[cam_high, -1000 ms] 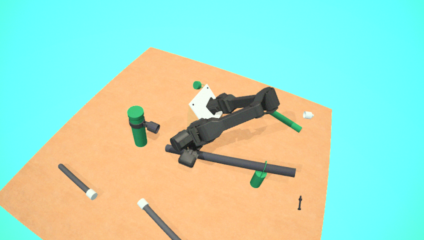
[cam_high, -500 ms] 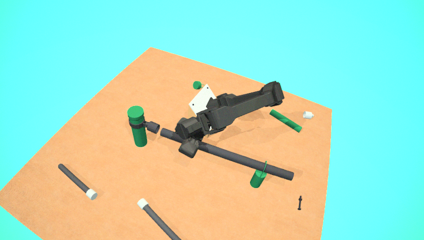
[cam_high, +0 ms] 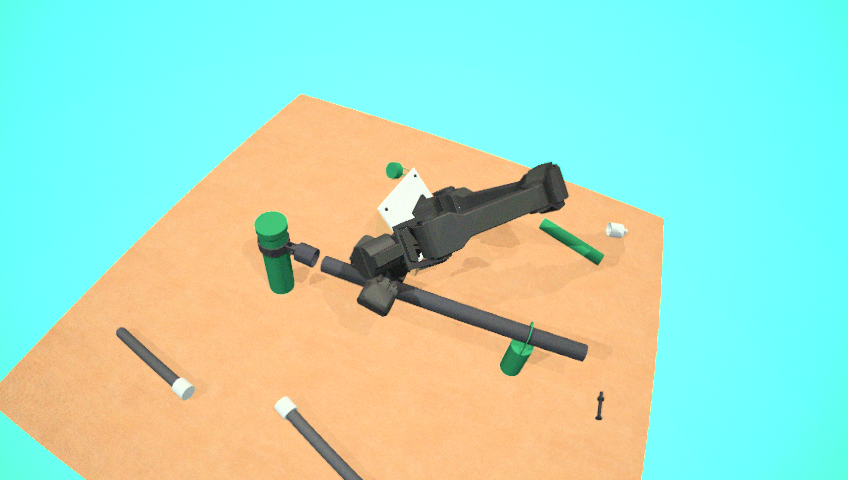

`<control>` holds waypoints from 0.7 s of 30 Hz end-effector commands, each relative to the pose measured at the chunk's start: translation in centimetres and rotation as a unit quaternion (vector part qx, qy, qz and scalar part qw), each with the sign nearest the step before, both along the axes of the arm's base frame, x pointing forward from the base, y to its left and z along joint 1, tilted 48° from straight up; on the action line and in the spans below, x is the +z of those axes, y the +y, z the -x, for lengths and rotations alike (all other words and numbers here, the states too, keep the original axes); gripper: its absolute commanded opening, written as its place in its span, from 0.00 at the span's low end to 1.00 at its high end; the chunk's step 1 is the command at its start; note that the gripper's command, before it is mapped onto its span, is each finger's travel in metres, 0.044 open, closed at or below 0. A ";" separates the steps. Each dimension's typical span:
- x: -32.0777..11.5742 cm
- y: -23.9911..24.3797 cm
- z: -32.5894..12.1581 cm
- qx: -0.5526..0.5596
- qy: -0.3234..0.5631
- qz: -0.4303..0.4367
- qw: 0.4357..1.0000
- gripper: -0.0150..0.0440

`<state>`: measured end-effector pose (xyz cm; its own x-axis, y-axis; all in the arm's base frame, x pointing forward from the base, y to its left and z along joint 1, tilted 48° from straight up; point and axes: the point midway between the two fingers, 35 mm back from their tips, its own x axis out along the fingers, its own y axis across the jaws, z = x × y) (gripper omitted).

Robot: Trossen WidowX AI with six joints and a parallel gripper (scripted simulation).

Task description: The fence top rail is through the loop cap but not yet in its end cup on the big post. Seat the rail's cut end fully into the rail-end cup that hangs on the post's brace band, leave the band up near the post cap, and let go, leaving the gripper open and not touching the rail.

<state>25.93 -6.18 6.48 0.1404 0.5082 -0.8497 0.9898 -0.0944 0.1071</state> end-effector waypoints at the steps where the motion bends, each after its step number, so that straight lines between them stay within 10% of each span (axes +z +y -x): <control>1: 0.1 -0.3 0.0 -0.001 -0.002 0.001 1.000 0.25; 21: -0.1 -1.4 0.0 0.000 -0.001 0.000 1.000 0.25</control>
